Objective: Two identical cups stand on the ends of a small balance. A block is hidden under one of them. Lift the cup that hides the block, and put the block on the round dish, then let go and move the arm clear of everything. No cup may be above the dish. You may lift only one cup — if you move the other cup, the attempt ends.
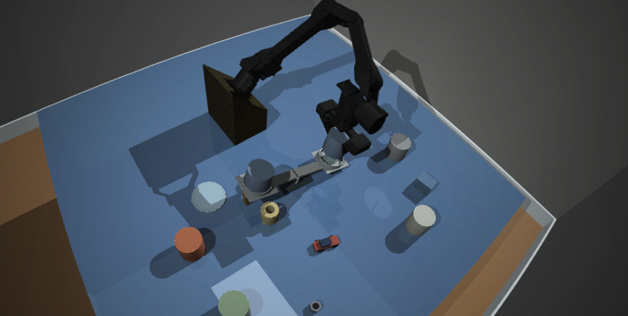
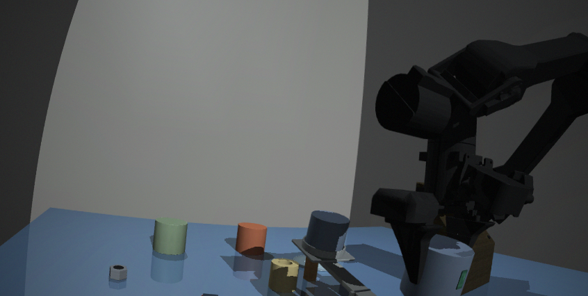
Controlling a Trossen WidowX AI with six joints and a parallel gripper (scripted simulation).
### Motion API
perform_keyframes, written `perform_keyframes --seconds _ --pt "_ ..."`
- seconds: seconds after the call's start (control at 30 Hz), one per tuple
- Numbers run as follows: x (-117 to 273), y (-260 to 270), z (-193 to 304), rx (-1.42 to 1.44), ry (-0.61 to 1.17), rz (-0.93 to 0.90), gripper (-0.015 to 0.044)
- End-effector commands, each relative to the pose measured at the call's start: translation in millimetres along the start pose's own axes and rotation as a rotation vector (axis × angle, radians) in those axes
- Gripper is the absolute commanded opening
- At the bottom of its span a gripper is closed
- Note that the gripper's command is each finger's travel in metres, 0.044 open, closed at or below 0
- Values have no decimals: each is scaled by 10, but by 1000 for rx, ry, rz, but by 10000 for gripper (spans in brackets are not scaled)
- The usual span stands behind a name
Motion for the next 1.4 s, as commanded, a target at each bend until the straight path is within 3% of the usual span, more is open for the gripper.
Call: perform_keyframes --seconds 0.0,0.9,1.37 --pt "67 -8 -3 8 5 6 0" --pt "413 12 -5 8 4 5 0" --pt "358 13 0 0 -1 0 0"
Point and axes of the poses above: the point midway between the two fingers, 35 mm back from their tips, its own x axis back along the fingers, its own y axis across the jaws, z = x × y, the point moved 5 cm from there along x, back along the fingers, and after that the axes turned 12 degrees about x, right-handed, at the moved point
